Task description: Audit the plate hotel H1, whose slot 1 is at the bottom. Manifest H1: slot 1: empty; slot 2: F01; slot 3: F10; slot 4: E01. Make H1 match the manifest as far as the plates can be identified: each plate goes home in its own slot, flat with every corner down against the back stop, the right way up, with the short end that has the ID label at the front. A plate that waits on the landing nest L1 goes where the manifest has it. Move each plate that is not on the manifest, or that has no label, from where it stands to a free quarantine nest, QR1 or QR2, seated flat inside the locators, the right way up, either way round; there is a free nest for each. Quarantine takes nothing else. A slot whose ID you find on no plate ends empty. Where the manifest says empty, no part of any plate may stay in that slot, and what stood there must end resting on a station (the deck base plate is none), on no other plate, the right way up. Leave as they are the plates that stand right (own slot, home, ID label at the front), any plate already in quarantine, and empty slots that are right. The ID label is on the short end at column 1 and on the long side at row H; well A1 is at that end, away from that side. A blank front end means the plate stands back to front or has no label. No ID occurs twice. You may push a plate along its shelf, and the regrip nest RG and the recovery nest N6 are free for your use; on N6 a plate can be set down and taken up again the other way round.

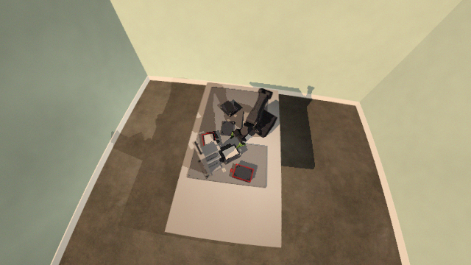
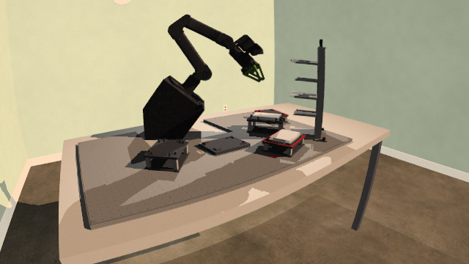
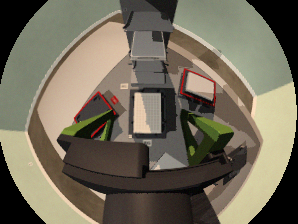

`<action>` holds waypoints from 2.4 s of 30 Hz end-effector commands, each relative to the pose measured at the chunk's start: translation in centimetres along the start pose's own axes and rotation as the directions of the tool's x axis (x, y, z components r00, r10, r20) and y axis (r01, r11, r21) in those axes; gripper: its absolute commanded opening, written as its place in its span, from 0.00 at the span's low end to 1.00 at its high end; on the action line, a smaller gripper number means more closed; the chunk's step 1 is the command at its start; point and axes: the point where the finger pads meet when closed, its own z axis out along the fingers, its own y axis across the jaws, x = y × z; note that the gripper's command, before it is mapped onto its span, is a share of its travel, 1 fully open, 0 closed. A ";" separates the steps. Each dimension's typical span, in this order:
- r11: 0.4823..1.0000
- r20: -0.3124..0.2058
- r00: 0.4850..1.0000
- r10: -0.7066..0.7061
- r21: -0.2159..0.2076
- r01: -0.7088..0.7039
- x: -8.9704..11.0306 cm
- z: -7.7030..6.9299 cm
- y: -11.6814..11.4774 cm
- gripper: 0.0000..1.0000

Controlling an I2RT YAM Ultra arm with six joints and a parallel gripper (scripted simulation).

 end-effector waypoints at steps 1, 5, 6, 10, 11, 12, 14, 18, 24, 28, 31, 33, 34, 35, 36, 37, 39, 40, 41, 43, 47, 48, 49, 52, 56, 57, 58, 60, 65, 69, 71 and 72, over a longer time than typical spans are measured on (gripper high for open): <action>0.999 0.078 0.996 0.038 -0.004 -0.038 -2.7 -1.0 0.0 1.00; 0.999 0.078 0.996 0.038 -0.004 -0.038 -2.7 -1.0 0.0 1.00; 0.999 0.078 0.996 0.038 -0.004 -0.038 -2.7 -1.0 0.0 1.00; 0.999 0.078 0.996 0.038 -0.004 -0.038 -2.7 -1.0 0.0 1.00; 0.999 0.078 0.996 0.038 -0.004 -0.038 -2.7 -1.0 0.0 1.00; 0.999 0.078 0.996 0.038 -0.004 -0.038 -2.7 -1.0 0.0 1.00; 0.999 0.078 0.996 0.038 -0.004 -0.038 -2.7 -1.0 0.0 1.00; 0.999 0.078 0.996 0.038 -0.004 -0.038 -2.7 -1.0 0.0 1.00; 0.999 0.078 0.996 0.038 -0.004 -0.038 -2.7 -1.0 0.0 1.00; 1.000 0.034 0.999 0.017 0.021 -0.017 -0.8 0.2 -0.4 1.00; 1.000 0.011 1.000 0.005 0.028 -0.005 0.6 1.0 -0.5 1.00; 1.000 0.008 1.000 0.003 0.018 -0.003 1.1 1.5 -0.3 1.00; 1.000 0.008 1.000 0.002 0.018 -0.002 1.3 1.7 -0.3 1.00; 1.000 0.007 1.000 0.001 0.018 -0.001 1.6 1.9 -0.3 1.00; 1.000 0.007 1.000 0.000 0.018 0.000 1.8 2.2 -0.3 1.00; 1.000 0.007 1.000 0.000 0.018 0.000 2.0 2.4 -0.3 1.00; 1.000 0.007 1.000 0.000 0.018 0.000 2.5 2.8 -0.4 1.00; 1.000 0.007 1.000 0.000 0.018 0.000 2.8 3.1 -0.4 1.00; 1.000 0.007 1.000 0.000 0.018 0.000 3.0 3.3 -0.4 1.00; 1.000 0.007 1.000 0.000 0.018 0.000 3.5 3.8 -0.4 1.00; 1.000 0.007 1.000 0.001 0.016 -0.001 3.9 4.2 -0.4 1.00; 1.000 0.007 1.000 0.001 0.018 -0.001 4.2 4.5 -0.4 1.00; 1.000 0.007 1.000 0.001 0.018 -0.001 4.4 4.7 -0.4 1.00; 1.000 0.007 1.000 0.001 0.018 -0.001 5.1 5.4 -0.5 1.00; 1.000 0.007 1.000 0.001 0.018 -0.001 6.1 6.3 -0.5 1.00; 1.000 0.007 1.000 0.001 0.019 -0.001 6.3 6.5 -0.5 1.00; 1.000 0.007 1.000 0.001 0.017 -0.001 6.4 6.5 -0.5 1.00; 1.000 0.058 0.998 0.020 0.002 -0.020 4.1 6.3 0.2 1.00; 1.000 0.079 0.997 0.028 -0.004 -0.028 3.4 6.0 0.3 1.00; 1.000 0.079 0.997 0.028 -0.004 -0.028 3.4 6.0 0.3 1.00; 1.000 0.079 0.997 0.028 -0.004 -0.028 3.4 6.0 0.3 1.00; 1.000 0.079 0.997 0.028 -0.004 -0.028 3.4 6.0 0.3 1.00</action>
